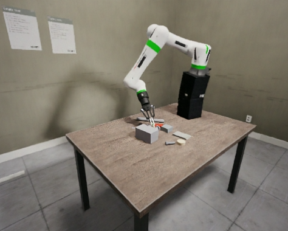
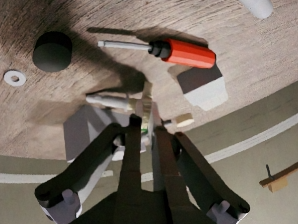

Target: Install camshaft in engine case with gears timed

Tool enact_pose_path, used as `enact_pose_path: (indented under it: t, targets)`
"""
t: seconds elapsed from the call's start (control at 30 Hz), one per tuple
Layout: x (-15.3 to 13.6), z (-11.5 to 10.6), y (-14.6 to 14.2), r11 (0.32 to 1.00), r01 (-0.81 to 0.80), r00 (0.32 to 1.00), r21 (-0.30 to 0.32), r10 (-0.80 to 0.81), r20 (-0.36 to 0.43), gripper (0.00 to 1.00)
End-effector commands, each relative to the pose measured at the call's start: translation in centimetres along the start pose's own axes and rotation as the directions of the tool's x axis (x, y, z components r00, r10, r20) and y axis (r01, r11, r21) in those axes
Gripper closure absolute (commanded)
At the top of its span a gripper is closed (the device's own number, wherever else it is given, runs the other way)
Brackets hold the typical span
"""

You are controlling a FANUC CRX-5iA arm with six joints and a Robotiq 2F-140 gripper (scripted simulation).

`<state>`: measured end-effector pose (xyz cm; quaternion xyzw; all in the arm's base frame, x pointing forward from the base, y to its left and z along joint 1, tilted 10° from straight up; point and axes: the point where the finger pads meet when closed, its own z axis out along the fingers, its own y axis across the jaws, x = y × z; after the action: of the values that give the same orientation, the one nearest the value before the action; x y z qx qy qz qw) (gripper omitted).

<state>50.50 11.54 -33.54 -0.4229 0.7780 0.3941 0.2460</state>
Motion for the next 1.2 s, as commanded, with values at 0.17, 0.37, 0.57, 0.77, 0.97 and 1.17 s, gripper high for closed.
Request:
enact_pose_path:
  t: [0.17,0.37,0.57,0.77,0.97,1.17]
  targets:
    - [-0.08,-0.06,-0.06,1.0,0.001,1.0,0.001,-0.001,0.0,0.86]
    - [-0.08,-0.06,-0.06,1.0,0.001,1.0,0.001,-0.001,0.0,0.86]
    - [-0.08,-0.06,-0.06,1.0,0.001,1.0,0.001,-0.001,0.0,0.86]
    - [-0.08,-0.06,-0.06,1.0,0.001,1.0,0.001,-0.001,0.0,0.86]
    - [-0.16,-0.16,-0.01,1.0,0.001,1.0,0.001,-0.001,0.0,0.86]
    - [-0.41,-0.43,0.13,1.0,0.001,1.0,0.001,-0.001,0.0,0.86]
